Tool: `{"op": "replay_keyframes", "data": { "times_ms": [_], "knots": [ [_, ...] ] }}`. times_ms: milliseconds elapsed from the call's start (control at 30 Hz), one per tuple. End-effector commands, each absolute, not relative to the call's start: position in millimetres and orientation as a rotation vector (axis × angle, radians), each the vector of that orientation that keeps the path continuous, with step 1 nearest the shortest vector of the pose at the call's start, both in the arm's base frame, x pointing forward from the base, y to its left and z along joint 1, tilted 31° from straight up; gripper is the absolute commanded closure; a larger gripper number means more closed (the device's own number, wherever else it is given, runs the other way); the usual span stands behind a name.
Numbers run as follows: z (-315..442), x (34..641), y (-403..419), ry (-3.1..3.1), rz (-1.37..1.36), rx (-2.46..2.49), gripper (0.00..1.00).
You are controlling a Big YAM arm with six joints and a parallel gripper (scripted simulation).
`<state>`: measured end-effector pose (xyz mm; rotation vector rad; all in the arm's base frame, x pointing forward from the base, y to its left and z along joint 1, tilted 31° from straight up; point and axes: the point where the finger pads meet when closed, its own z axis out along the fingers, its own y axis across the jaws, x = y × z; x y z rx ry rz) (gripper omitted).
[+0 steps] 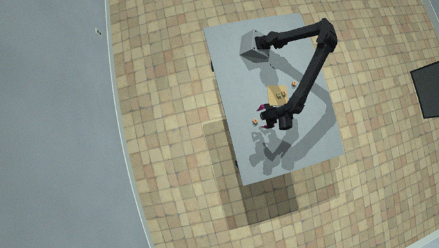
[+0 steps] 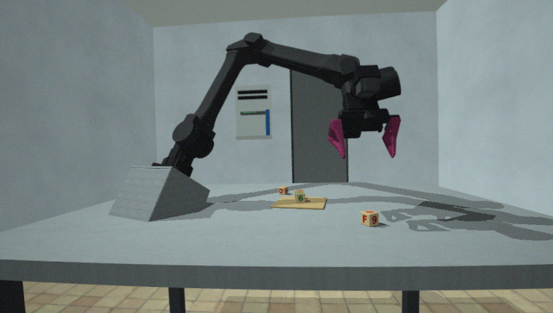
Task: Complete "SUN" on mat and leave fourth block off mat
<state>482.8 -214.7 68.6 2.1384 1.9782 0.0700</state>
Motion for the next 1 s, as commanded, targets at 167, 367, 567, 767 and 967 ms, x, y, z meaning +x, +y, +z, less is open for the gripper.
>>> {"op": "replay_keyframes", "data": {
  "times_ms": [167,367,567,767,967],
  "knots": [
    [79,497,-215,1.985,0.083,2.102,0.0],
    [86,493,-225,1.933,0.092,2.127,0.0],
    [79,493,-237,1.691,0.294,2.555,0.0],
    [80,491,-239,1.441,0.424,2.863,0.0],
    [83,490,-242,1.178,0.523,3.121,0.0]
  ]
}}
